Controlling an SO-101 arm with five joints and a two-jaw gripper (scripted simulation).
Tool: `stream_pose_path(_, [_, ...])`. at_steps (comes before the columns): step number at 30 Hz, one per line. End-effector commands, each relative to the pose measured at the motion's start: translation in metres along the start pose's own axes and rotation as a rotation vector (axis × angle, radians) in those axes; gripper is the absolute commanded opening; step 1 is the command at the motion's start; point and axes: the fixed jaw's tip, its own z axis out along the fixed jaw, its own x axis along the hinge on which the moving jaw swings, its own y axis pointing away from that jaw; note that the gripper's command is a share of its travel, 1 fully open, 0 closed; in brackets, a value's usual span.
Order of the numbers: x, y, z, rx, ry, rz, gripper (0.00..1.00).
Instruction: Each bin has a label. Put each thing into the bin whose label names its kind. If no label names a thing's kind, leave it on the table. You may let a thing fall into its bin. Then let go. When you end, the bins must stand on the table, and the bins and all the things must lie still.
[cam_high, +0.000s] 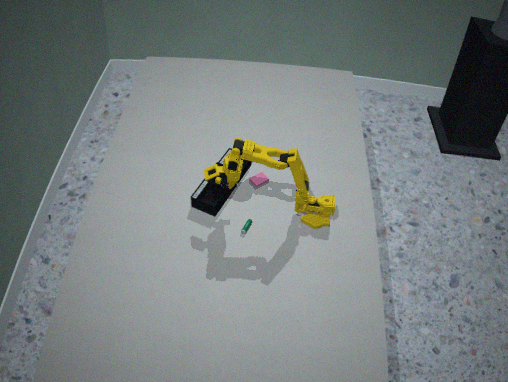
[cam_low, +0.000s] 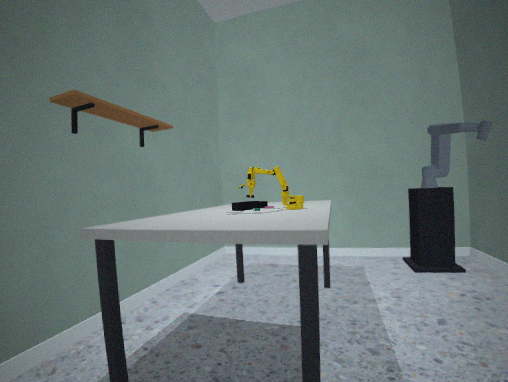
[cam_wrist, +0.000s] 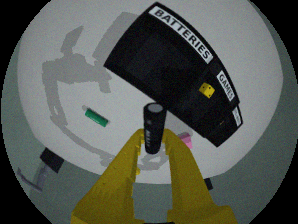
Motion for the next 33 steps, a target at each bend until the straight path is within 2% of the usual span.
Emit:
stream_pose_path(1, [-0.014, 0.000, -0.009, 0.020, -0.073, 0.032, 0.00])
stream_pose_path(9, [-0.026, -0.001, -0.008, 0.025, -0.110, 0.101, 0.00])
stream_pose_path(28, [-0.033, -0.002, -0.007, 0.027, -0.132, 0.135, 0.00])
stream_pose_path(33, [-0.041, -0.003, -0.007, 0.029, -0.163, 0.175, 0.00])
